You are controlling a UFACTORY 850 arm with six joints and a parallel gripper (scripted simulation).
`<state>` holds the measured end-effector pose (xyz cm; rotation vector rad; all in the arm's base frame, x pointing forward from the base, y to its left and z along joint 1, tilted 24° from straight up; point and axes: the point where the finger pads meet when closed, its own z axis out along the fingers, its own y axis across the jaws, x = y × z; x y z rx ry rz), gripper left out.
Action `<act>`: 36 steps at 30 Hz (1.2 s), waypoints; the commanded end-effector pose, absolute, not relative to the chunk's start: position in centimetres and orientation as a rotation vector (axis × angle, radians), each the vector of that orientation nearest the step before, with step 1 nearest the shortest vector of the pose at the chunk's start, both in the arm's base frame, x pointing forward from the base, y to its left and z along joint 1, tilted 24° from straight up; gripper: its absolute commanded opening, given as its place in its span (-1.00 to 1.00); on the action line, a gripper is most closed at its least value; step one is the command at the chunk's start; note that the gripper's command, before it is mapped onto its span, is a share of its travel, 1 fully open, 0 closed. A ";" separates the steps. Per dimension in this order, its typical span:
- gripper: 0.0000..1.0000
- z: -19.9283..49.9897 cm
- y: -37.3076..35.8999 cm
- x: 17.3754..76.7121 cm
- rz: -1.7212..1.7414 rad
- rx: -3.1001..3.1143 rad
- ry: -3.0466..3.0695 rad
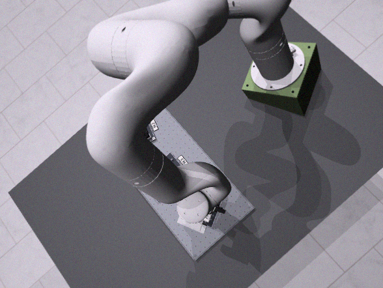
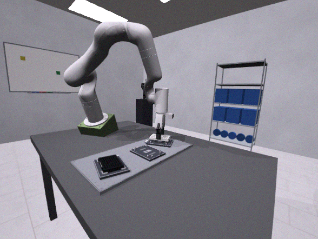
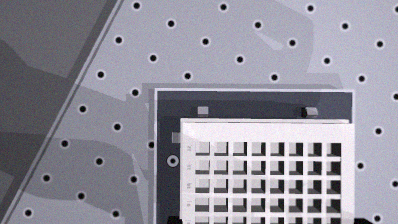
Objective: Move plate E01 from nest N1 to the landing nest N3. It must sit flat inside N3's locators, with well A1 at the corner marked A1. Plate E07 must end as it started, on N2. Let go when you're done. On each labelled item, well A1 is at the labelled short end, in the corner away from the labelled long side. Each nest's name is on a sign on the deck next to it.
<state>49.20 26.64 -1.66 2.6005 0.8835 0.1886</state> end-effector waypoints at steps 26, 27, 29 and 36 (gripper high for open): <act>-1.00 2.1 28.0 48.3 0.191 2.601 0.884; -1.00 2.1 28.0 48.3 0.191 2.601 0.884; -1.00 2.3 28.1 48.2 0.191 2.601 0.884; -1.00 3.3 28.4 47.9 0.191 2.601 0.884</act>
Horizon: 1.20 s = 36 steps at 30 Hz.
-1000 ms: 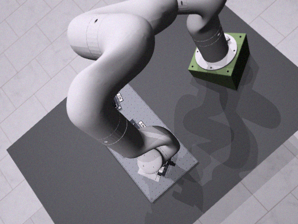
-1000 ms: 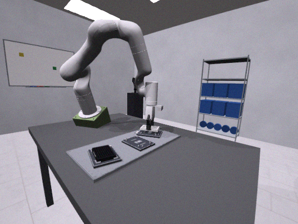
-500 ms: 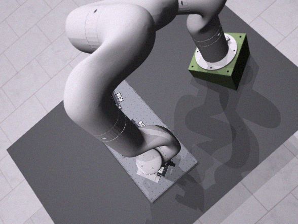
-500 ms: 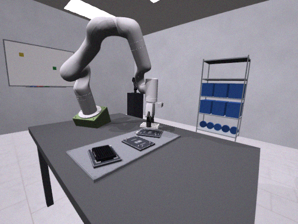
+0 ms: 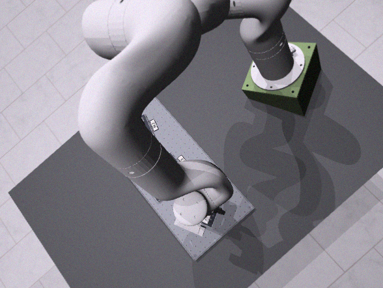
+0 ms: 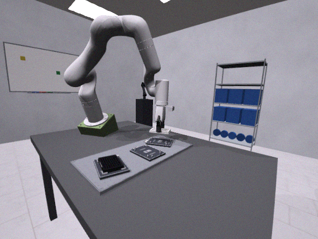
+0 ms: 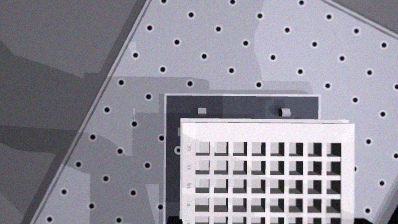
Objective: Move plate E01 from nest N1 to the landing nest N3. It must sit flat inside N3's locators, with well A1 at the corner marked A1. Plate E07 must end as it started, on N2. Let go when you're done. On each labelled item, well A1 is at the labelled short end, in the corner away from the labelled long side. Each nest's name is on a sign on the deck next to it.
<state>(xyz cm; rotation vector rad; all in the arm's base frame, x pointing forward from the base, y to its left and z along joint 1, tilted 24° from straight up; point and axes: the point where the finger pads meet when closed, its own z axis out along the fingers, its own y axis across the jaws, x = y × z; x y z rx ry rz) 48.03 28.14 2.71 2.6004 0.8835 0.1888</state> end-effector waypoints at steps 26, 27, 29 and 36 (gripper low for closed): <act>-1.00 5.9 29.3 47.3 0.191 2.601 0.884; -1.00 5.9 29.3 47.3 0.191 2.601 0.884; -1.00 5.9 29.3 47.3 0.191 2.601 0.884; -1.00 7.1 26.9 48.6 0.245 2.688 0.622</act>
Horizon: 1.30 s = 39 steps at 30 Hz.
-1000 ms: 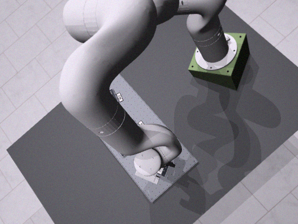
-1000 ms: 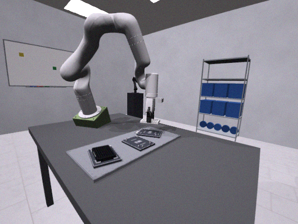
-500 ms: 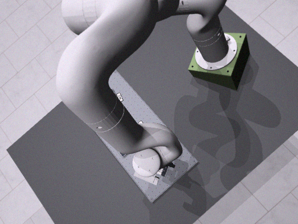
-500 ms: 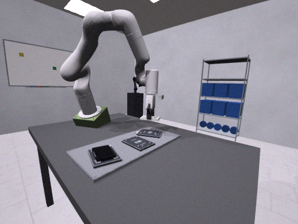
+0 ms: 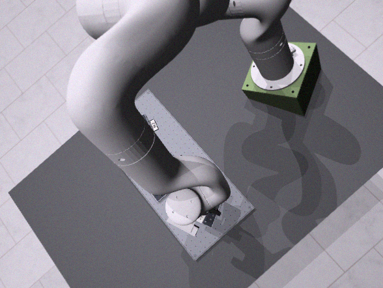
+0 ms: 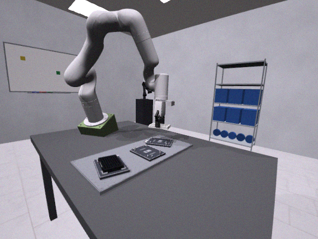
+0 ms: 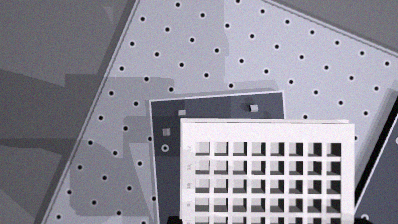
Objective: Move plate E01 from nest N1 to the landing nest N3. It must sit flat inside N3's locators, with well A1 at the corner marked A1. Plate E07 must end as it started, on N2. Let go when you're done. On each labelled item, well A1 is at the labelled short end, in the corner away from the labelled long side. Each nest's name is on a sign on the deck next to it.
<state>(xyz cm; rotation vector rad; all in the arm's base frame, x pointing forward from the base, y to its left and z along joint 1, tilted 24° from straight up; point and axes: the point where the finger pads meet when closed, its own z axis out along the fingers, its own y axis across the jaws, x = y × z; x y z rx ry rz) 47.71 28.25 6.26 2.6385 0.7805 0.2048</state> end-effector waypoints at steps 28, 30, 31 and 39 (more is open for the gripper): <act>-1.00 11.8 17.2 53.8 0.322 2.771 0.226; -1.00 12.2 16.4 54.3 0.322 2.771 0.226; -1.00 12.4 16.0 54.5 0.322 2.771 0.226; -1.00 13.3 14.3 55.4 0.322 2.771 0.226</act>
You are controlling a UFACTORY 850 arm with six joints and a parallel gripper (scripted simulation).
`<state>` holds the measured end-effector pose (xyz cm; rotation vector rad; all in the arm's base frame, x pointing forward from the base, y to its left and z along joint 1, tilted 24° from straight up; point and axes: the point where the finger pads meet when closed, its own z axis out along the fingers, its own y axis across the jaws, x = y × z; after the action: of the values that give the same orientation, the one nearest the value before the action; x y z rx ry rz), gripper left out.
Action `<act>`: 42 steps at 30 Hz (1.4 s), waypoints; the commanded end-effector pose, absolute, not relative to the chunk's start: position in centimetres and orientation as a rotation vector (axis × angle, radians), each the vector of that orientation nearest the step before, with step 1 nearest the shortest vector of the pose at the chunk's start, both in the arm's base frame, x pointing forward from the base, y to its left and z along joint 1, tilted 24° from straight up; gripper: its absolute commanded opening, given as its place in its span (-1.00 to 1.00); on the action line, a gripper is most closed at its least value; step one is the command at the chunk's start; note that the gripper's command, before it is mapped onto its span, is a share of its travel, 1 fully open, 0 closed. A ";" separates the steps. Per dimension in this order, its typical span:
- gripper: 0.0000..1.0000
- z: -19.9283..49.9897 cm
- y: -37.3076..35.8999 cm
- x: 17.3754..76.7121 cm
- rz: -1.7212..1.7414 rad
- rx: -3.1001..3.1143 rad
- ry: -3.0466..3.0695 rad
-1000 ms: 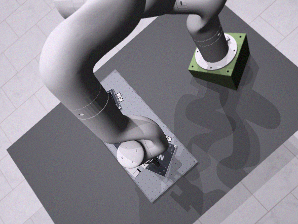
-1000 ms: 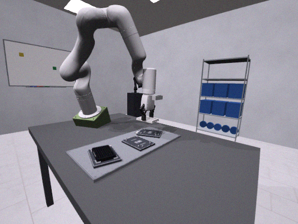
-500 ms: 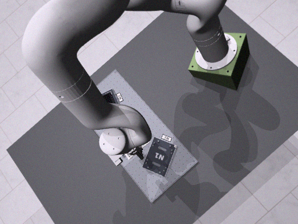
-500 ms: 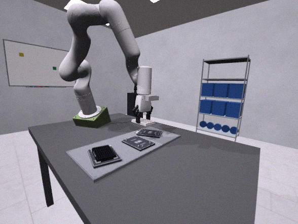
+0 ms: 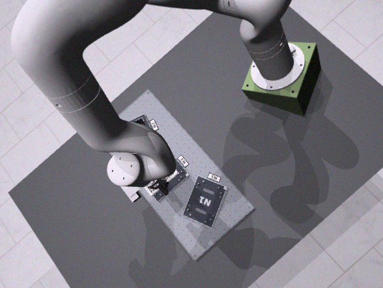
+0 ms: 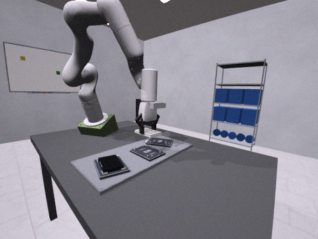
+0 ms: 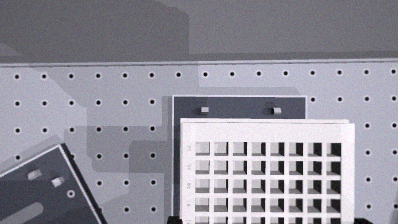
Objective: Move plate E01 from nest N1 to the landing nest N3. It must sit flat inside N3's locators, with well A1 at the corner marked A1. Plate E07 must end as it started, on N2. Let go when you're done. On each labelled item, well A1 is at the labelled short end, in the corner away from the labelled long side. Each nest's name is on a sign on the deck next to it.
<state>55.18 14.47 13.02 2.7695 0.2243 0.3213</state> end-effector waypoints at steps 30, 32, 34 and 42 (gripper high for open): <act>-1.00 11.6 13.7 55.9 0.321 2.771 0.226; -1.00 11.3 13.6 56.0 0.321 2.771 0.226; -1.00 11.0 13.5 56.0 0.321 2.771 0.226; -1.00 10.0 13.2 56.3 0.321 2.771 0.226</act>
<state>56.07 13.28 10.48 2.7709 0.2264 0.3182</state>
